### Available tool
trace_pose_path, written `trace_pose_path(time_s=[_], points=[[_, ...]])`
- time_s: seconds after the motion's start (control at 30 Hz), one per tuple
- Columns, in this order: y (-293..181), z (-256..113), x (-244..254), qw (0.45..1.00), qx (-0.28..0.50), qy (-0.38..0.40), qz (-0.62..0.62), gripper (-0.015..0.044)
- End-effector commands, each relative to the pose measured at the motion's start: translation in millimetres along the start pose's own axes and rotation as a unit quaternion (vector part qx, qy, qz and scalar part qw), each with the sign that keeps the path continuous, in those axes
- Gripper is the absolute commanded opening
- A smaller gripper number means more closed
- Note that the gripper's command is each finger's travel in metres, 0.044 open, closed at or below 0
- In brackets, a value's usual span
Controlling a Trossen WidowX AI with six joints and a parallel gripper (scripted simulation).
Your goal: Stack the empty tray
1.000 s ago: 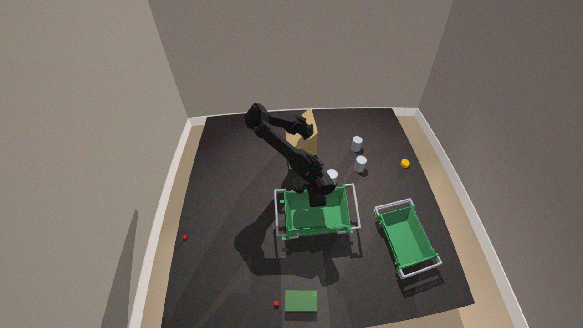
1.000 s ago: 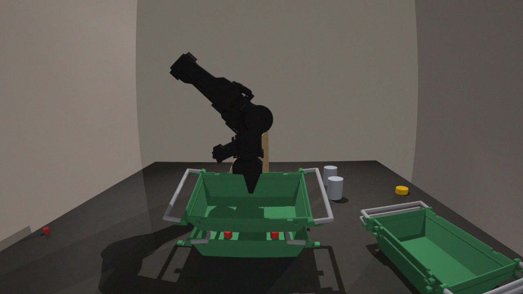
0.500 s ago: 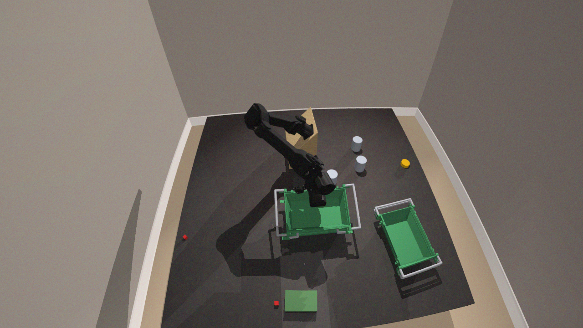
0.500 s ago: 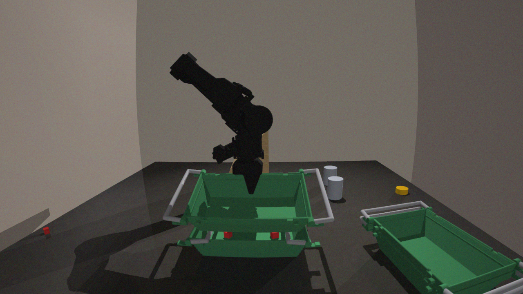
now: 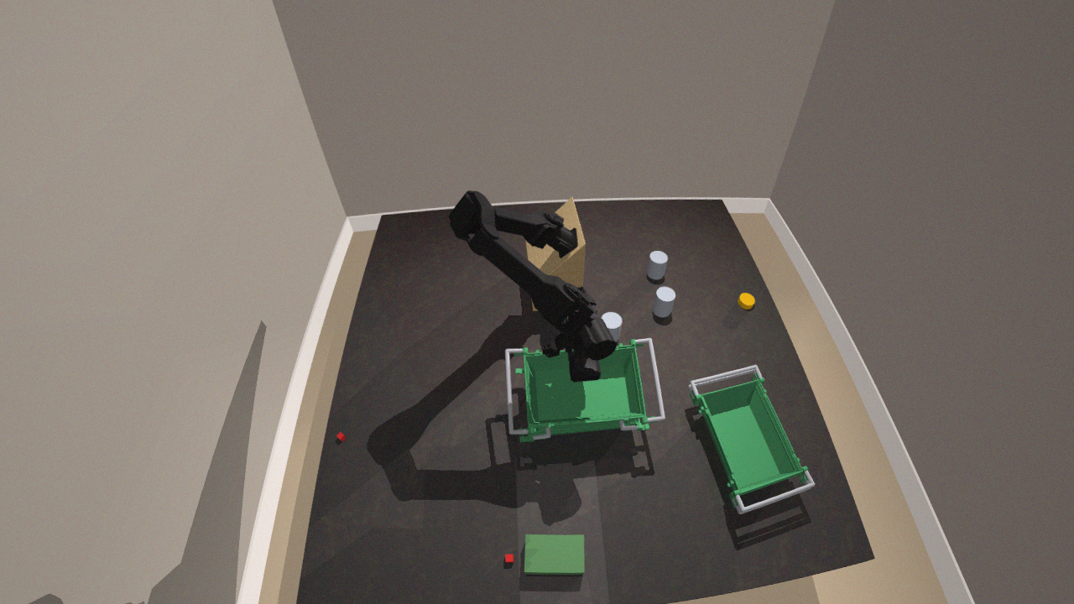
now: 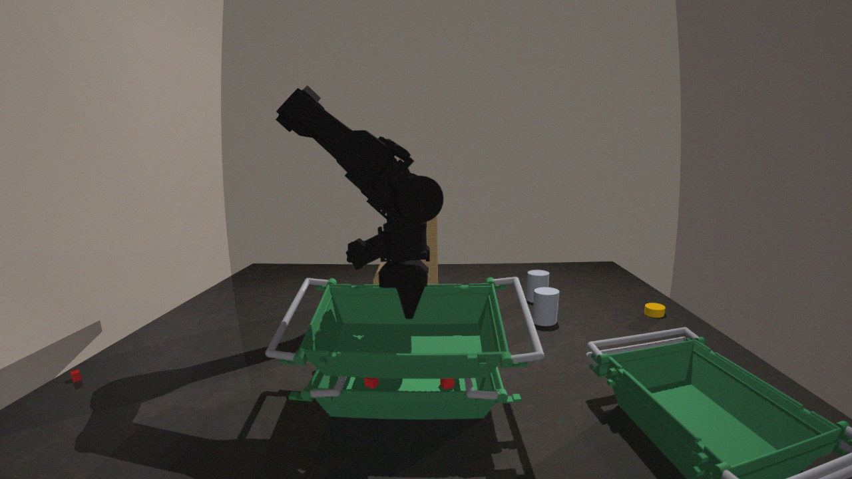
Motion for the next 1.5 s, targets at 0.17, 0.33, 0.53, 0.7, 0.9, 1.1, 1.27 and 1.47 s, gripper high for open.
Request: trace_pose_path(time_s=[0.17, 0.33, 0.53, 0.7, 0.9, 1.1, 1.27, 1.47], points=[[2.3, 4.7, -4.3, 1.0, -0.002, -0.011, -0.003, 0.0], [2.3, 4.7, -4.3, 1.0, -0.002, -0.011, -0.003, 0.0], [2.3, 4.7, -4.3, 1.0, -0.002, -0.011, -0.003, 0.0], [2.3, 4.7, -4.3, 1.0, -0.002, -0.011, -0.003, 0.0], [2.3, 4.7, -4.3, 1.0, -0.002, -0.011, -0.003, 0.0], [2.3, 4.7, -4.3, 1.0, -0.002, -0.011, -0.003, 0.0], [2.3, 4.7, -4.3, 1.0, -0.002, -0.011, -0.003, 0.0], [0.2, 0.7, -0.4, 1.0, 0.0, -0.001, 0.0, 0.0]])
Point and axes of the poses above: the point midway between the two fingers, 35 mm back from their tips, its own z axis out along the fingers, its own x axis across the jaws, y = z × x, the point moved 5 cm from there along -z, back along the fingers, and after that the axes turned 3 degrees about z, right-handed, at the moved point
